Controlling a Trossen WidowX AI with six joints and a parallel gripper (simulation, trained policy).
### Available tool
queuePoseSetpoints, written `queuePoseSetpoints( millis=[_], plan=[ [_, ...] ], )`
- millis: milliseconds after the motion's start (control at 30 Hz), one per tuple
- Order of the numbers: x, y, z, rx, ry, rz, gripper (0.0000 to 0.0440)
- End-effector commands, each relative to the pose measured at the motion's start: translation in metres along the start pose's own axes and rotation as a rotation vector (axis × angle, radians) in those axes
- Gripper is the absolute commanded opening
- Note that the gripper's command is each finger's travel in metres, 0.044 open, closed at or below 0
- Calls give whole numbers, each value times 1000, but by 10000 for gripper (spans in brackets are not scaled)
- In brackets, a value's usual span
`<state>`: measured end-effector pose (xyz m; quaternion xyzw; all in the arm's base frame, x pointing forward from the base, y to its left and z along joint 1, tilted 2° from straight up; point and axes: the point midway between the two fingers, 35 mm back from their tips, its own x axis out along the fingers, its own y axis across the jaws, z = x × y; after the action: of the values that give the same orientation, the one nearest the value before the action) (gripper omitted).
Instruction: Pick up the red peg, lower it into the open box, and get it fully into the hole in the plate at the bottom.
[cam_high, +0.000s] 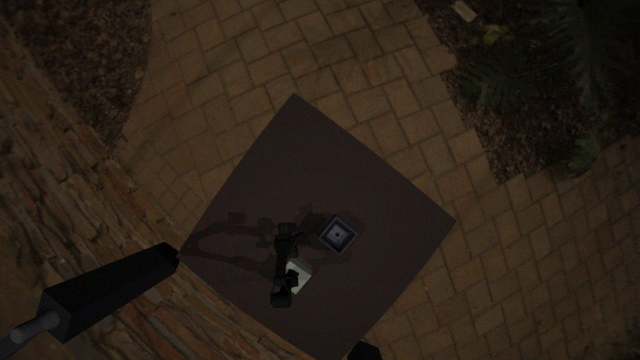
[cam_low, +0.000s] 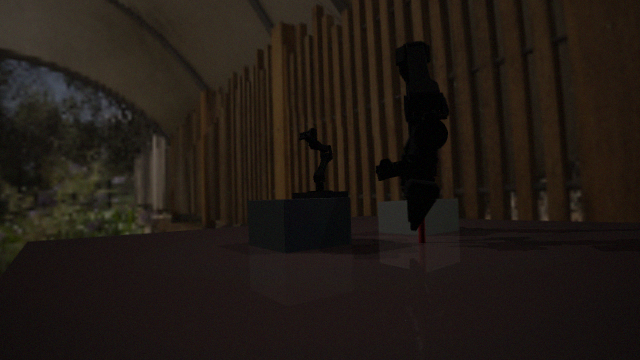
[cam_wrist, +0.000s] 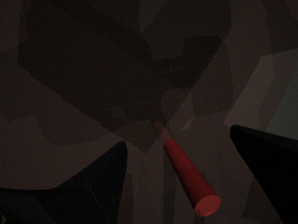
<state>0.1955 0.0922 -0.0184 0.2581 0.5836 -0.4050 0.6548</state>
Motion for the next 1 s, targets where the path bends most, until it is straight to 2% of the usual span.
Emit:
queuePoseSetpoints(
  millis=[0,400,433,967],
  plan=[
    [9,-4,-7,12,17,-5,322],
    [12,-5,-14,9,113,-19,10],
    [11,-5,-14,8,122,-20,0],
    [-33,-4,23,-93,-22,57,0]
  ],
)
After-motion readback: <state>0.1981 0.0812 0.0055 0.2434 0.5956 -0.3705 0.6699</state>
